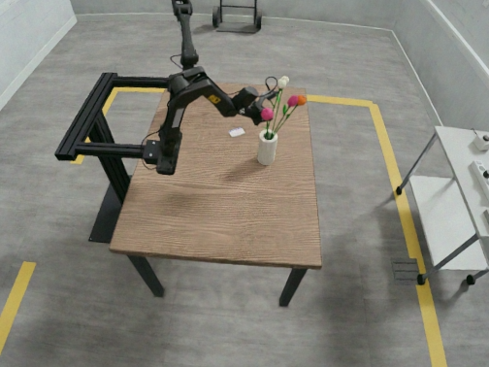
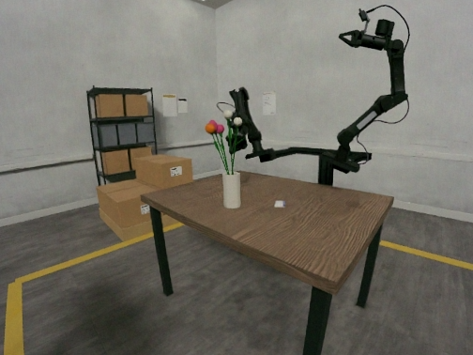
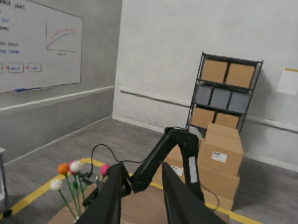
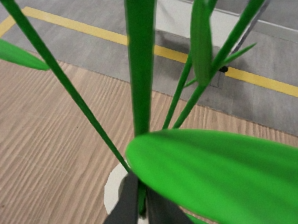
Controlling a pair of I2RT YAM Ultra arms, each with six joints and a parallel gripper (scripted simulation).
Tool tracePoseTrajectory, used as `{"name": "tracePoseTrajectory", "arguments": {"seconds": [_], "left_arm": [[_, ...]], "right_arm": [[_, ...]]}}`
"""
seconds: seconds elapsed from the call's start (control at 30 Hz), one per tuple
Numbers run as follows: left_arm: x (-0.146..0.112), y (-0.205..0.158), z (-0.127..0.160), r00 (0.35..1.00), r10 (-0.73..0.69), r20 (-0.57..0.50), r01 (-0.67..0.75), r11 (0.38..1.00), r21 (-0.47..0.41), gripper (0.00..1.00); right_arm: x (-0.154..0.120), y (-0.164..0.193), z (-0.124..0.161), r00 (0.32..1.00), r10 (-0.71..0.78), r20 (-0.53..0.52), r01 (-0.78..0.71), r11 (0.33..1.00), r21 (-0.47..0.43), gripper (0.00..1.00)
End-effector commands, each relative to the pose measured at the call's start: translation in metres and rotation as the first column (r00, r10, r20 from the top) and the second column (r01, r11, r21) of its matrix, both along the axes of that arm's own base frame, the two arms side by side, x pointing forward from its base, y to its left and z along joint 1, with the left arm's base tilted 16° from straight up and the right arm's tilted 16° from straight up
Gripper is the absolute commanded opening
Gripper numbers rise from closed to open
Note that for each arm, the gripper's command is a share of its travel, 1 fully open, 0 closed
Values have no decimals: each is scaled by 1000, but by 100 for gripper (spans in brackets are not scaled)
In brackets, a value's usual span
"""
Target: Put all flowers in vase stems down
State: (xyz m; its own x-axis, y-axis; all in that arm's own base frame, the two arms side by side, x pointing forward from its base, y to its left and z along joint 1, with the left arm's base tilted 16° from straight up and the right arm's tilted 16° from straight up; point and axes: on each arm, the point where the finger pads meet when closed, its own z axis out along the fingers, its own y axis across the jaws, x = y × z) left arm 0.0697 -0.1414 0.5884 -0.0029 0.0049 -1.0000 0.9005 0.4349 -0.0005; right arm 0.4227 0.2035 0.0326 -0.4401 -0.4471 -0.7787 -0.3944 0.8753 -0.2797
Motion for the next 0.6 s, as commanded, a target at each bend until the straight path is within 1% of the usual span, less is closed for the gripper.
{"name": "tracePoseTrajectory", "arguments": {"seconds": [0.0,0.1,0.13,0.2,0.27,0.4,0.5,0.57], "left_arm": [[-5,8,8,1000,-1,10,1,1000,-28,30],[-5,8,8,1000,-1,10,1,1000,-28,30],[-5,8,8,1000,-1,10,1,1000,-28,30],[-5,8,8,1000,-1,10,1,1000,-28,30],[-5,8,8,1000,-1,10,1,1000,-28,30],[-5,8,8,1000,-1,10,1,1000,-28,30],[-5,8,8,1000,-1,10,1,1000,-28,30],[-5,8,8,1000,-1,10,1,1000,-28,30]], "right_arm": [[5,1,-7,999,15,30,-16,1000,22,0],[9,4,-3,999,18,47,-20,999,32,0],[7,1,-9,999,16,36,-17,1000,26,0],[7,1,-9,999,16,36,-17,1000,26,0],[3,-5,-25,1000,14,21,-14,1000,18,0],[7,-4,-29,999,17,33,-18,1000,24,0],[9,-3,-26,999,18,45,-20,999,31,0],[9,-6,-31,999,14,38,-15,1000,27,0]]}}
